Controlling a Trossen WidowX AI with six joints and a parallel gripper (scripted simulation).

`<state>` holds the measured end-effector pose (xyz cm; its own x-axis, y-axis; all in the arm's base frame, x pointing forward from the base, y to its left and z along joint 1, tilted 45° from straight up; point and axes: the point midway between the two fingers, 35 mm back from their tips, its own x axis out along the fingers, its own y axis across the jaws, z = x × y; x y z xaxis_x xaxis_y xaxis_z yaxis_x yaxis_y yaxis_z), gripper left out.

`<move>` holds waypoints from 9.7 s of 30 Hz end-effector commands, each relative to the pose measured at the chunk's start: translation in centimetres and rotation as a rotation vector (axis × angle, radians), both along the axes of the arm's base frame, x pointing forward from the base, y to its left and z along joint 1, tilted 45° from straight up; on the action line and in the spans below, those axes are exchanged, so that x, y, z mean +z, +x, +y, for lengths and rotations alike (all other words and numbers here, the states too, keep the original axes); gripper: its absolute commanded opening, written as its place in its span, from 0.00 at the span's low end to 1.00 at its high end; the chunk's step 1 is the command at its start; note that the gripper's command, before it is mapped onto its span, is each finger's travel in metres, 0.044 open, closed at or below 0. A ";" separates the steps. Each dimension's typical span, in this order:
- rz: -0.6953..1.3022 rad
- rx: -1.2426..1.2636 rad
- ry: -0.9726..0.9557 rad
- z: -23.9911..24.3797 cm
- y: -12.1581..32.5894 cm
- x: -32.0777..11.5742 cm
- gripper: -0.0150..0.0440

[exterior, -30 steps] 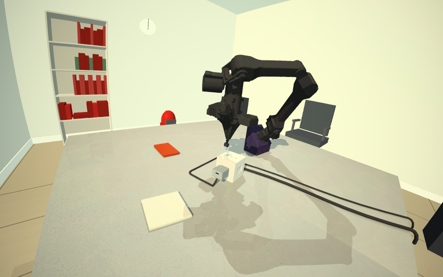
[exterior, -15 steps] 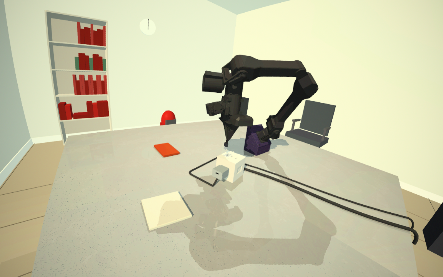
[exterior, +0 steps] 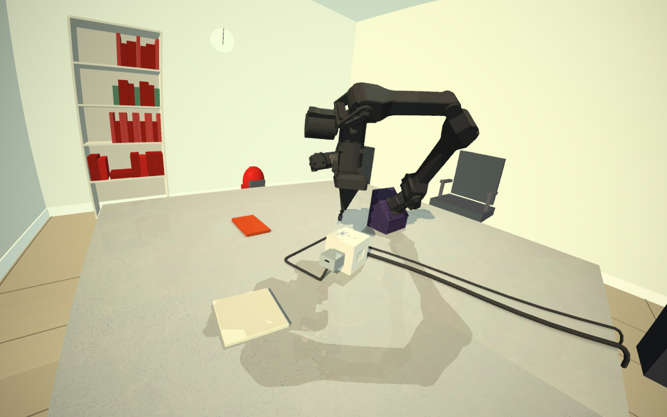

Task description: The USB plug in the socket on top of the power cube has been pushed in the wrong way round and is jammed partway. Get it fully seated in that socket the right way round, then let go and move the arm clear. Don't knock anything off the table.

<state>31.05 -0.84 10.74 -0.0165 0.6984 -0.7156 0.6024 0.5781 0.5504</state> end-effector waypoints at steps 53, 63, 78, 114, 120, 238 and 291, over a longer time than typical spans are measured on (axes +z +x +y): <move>0.457 -0.458 0.002 0.2 0.0 -0.1 0.25; 0.460 -0.455 0.009 0.4 0.0 -0.1 0.25; 0.466 -0.450 0.019 0.6 0.0 -0.1 0.25; 0.478 -0.438 0.044 1.0 -0.1 -0.3 0.25; 0.480 -0.436 0.049 1.1 -0.1 -0.3 0.25; 0.491 -0.427 0.070 2.3 -0.2 -1.1 0.25; 0.490 -0.427 0.070 2.7 -0.2 -1.6 0.25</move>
<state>30.87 1.77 9.18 -0.0414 0.7583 -0.6506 0.9610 0.2084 0.1818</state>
